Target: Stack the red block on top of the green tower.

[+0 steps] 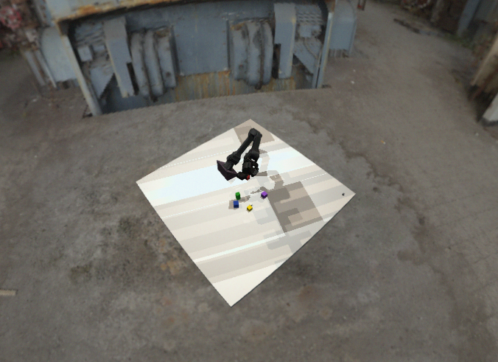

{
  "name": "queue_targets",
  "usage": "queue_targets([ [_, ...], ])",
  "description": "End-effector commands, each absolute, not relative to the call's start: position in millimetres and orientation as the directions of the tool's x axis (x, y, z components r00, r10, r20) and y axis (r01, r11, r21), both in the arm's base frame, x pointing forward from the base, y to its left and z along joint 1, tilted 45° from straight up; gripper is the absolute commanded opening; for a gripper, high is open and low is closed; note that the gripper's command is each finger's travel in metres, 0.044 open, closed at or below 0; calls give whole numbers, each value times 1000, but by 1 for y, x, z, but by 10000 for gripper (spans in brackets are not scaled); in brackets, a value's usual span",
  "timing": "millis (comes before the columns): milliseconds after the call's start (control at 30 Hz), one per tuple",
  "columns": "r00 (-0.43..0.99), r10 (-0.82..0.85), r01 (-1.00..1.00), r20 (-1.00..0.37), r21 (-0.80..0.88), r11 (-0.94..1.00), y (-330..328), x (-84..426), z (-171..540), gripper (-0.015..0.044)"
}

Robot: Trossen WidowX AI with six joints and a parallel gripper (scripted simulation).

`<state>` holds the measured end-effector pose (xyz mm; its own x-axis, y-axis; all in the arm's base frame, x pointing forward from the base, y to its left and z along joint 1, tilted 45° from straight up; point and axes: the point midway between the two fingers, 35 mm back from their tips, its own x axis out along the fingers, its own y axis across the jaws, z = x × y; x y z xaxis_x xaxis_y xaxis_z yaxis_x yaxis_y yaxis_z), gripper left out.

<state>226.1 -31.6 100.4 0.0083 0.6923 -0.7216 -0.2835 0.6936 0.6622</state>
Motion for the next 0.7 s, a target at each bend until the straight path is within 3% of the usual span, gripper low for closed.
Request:
queue_targets([
  [0,9,687,-291,-726,656,697,-42,233,92,0],
  [667,13,693,-293,-720,660,691,-100,260,26,0],
])
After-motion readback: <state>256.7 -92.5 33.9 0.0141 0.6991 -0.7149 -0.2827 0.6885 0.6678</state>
